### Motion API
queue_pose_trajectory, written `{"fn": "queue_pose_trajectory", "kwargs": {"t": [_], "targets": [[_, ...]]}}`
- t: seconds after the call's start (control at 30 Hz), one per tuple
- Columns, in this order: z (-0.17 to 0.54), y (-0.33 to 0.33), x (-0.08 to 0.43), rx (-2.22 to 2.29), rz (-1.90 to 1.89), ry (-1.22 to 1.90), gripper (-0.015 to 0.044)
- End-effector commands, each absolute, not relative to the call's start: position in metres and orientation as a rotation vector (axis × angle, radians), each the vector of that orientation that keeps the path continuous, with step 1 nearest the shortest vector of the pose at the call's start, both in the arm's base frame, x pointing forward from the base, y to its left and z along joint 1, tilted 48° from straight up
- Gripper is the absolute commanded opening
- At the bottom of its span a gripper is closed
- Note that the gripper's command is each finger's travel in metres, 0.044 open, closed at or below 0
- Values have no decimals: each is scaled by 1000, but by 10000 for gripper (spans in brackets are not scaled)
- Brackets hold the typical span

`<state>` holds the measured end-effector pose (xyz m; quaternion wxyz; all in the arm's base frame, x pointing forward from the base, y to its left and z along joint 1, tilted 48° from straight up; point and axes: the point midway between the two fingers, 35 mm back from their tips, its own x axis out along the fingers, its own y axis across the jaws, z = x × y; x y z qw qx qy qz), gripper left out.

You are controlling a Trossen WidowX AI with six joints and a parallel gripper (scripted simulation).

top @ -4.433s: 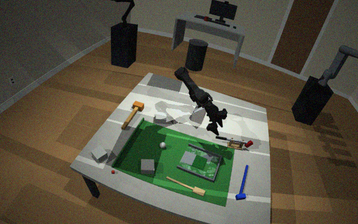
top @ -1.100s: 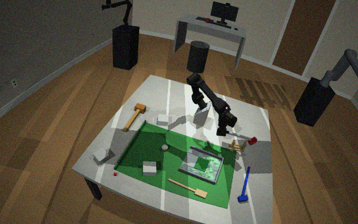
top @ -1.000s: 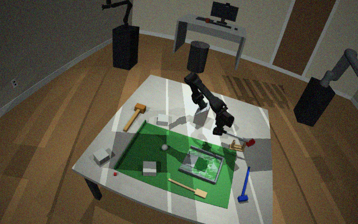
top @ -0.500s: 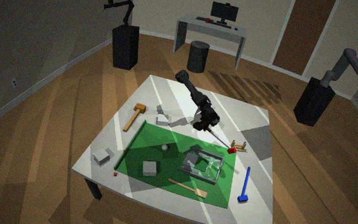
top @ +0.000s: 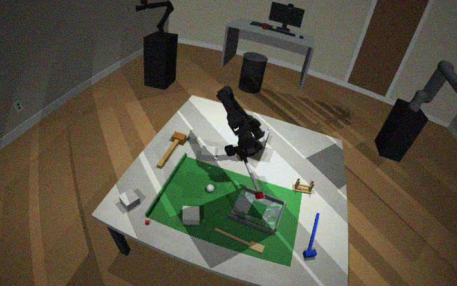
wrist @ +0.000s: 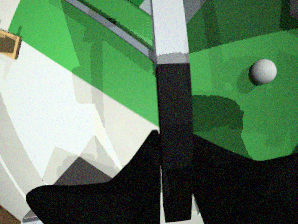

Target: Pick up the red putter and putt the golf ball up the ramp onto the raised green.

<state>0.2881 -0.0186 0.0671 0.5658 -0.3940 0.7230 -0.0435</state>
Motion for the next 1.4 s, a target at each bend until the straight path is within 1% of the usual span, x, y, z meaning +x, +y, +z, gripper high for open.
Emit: {"fn": "queue_pose_trajectory", "kwargs": {"t": [0.0, 0.7, 0.93, 1.37], "targets": [[87, -37, 279, -855, -226, 1676, 0], [172, -116, 210, -500, -802, 1492, 0], [170, -120, 209, -497, -806, 1490, 0], [146, -147, 205, -498, -808, 1488, 0]]}}
